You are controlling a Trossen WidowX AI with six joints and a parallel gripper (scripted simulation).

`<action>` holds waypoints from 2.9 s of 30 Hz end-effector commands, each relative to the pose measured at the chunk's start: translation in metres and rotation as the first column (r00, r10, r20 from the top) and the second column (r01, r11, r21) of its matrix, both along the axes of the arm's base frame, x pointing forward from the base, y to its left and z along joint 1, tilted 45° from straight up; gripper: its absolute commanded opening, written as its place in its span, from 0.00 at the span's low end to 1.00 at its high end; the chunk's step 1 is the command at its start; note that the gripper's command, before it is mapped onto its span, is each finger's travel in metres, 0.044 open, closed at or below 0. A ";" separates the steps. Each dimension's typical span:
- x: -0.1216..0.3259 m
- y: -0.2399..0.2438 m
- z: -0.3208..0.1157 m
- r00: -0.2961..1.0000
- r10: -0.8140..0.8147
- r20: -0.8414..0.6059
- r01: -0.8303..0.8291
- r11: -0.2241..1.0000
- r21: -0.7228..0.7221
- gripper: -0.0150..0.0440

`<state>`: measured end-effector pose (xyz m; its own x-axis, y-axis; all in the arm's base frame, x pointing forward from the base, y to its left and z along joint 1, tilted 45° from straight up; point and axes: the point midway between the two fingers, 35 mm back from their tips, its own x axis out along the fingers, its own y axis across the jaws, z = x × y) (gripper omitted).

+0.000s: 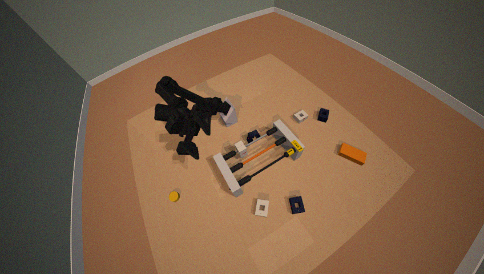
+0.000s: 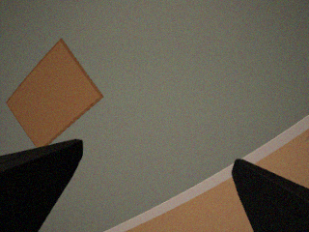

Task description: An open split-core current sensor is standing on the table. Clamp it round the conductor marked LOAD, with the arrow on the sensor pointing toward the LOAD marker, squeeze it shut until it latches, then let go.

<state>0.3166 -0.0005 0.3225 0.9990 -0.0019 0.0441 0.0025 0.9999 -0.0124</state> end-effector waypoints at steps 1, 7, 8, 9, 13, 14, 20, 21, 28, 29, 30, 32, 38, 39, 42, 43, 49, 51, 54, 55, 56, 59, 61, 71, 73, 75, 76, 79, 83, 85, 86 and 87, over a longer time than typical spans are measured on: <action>0.014 0.004 -0.012 0.997 -0.004 -0.076 0.006 1.000 0.022 1.00; 0.064 0.027 -0.072 0.919 -0.040 -0.392 0.045 0.999 0.003 1.00; 0.070 0.031 -0.083 0.896 -0.049 -0.440 0.050 0.999 -0.010 1.00; 0.076 0.038 -0.095 0.872 -0.054 -0.487 0.052 0.998 -0.018 1.00; 0.092 0.063 -0.143 0.753 -0.090 -0.652 0.053 0.996 -0.076 1.00; 0.095 0.070 -0.156 0.720 -0.103 -0.686 0.051 0.994 -0.096 1.00; 0.101 0.097 -0.221 0.527 -0.239 -0.816 0.011 0.962 -0.275 1.00; 0.101 0.101 -0.232 0.494 -0.268 -0.827 -0.003 0.951 -0.310 1.00; 0.091 0.126 -0.303 0.303 -0.490 -0.818 -0.151 0.822 -0.548 1.00; 0.088 0.129 -0.313 0.283 -0.522 -0.804 -0.178 0.796 -0.579 1.00; 0.086 0.132 -0.322 0.265 -0.555 -0.789 -0.206 0.767 -0.608 1.00; 0.082 0.136 -0.333 0.246 -0.595 -0.765 -0.243 0.727 -0.643 1.00; 0.082 0.137 -0.335 0.244 -0.600 -0.762 -0.248 0.721 -0.647 1.00; 0.082 0.137 -0.335 0.244 -0.600 -0.762 -0.248 0.721 -0.647 1.00; 0.082 0.137 -0.335 0.244 -0.600 -0.762 -0.248 0.721 -0.647 1.00; 0.082 0.137 -0.335 0.244 -0.600 -0.762 -0.248 0.721 -0.647 1.00; 0.082 0.137 -0.335 0.244 -0.600 -0.762 -0.248 0.721 -0.647 1.00; 0.082 0.137 -0.335 0.244 -0.600 -0.762 -0.248 0.721 -0.647 1.00; 0.062 0.124 -0.333 0.197 -0.611 -0.766 -0.196 0.741 -0.642 1.00; 0.049 0.115 -0.331 0.165 -0.619 -0.768 -0.160 0.751 -0.640 1.00; 0.035 0.107 -0.330 0.132 -0.627 -0.768 -0.122 0.759 -0.640 1.00; -0.007 0.081 -0.324 0.034 -0.648 -0.761 -0.005 0.761 -0.649 1.00; -0.037 0.064 -0.320 -0.032 -0.661 -0.750 0.075 0.746 -0.661 1.00; -0.089 0.034 -0.311 -0.145 -0.680 -0.718 0.210 0.689 -0.694 1.00; -0.089 0.034 -0.312 -0.145 -0.680 -0.719 0.210 0.689 -0.694 1.00; -0.089 0.032 -0.314 -0.144 -0.680 -0.719 0.210 0.689 -0.694 1.00; -0.089 0.031 -0.315 -0.144 -0.680 -0.719 0.210 0.689 -0.694 1.00; -0.090 0.028 -0.319 -0.144 -0.680 -0.719 0.210 0.689 -0.694 1.00; -0.090 0.023 -0.324 -0.144 -0.680 -0.719 0.210 0.689 -0.694 1.00; -0.090 0.021 -0.326 -0.144 -0.680 -0.719 0.210 0.689 -0.693 1.00; -0.090 0.020 -0.327 -0.144 -0.680 -0.719 0.210 0.689 -0.693 1.00; -0.090 0.019 -0.328 -0.144 -0.680 -0.719 0.210 0.689 -0.693 1.00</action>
<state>0.2276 0.0225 -0.0021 -0.1002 -0.6888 -0.7180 0.2016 0.6926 -0.6926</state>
